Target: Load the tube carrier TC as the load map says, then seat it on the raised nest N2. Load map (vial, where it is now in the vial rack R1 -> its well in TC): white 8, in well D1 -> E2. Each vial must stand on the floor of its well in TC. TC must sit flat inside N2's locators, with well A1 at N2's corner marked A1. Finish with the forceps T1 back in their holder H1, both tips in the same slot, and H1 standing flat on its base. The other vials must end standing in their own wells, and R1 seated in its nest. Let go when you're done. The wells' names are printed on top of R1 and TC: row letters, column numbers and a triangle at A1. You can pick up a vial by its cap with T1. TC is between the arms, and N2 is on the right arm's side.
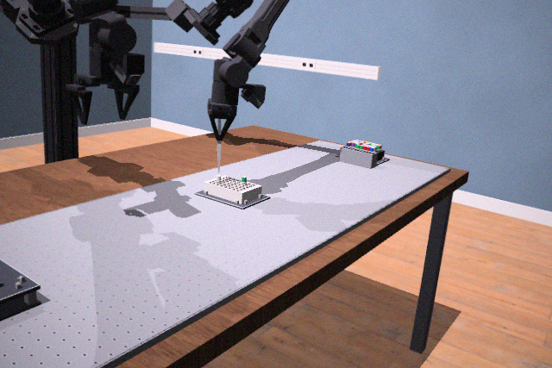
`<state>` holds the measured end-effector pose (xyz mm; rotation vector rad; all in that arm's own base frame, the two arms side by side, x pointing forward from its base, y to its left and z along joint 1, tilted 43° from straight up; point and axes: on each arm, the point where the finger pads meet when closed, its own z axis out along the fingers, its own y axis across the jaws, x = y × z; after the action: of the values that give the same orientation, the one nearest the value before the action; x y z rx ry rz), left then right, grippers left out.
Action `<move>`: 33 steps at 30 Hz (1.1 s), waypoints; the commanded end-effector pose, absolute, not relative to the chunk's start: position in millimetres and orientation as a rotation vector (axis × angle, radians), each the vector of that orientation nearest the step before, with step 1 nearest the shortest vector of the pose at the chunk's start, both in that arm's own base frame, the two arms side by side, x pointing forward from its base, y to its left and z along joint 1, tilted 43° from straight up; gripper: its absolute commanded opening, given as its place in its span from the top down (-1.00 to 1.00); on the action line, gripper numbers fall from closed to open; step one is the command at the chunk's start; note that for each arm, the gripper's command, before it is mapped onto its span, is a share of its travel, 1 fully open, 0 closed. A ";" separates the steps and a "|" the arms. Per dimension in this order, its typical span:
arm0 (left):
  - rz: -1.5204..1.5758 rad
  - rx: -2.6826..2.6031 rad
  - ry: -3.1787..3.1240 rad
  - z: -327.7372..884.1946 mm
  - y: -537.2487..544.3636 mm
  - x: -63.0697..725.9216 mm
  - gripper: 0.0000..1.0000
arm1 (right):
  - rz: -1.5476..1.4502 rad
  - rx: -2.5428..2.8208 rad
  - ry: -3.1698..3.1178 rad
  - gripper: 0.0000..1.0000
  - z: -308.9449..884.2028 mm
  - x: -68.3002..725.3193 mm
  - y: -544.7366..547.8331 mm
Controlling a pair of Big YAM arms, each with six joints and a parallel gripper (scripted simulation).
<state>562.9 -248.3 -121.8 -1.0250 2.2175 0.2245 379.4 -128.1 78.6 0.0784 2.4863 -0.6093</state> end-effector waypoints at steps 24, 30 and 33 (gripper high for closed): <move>0.258 -1.036 2.227 -139.3 -232.8 563.8 0.86 | -0.611 0.060 2.473 -1.00 83.9 383.3 -126.7; 0.259 -1.036 2.227 -139.8 -232.4 563.1 0.86 | -0.611 0.060 2.473 -1.00 83.9 383.3 -126.7; 0.260 -1.036 2.227 -140.1 -232.1 562.6 0.86 | -0.611 0.060 2.473 -1.00 83.9 383.3 -126.7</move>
<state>562.9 -248.3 -121.8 -1.0250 2.2174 0.2243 379.4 -128.1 78.6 0.0784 2.4863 -0.6093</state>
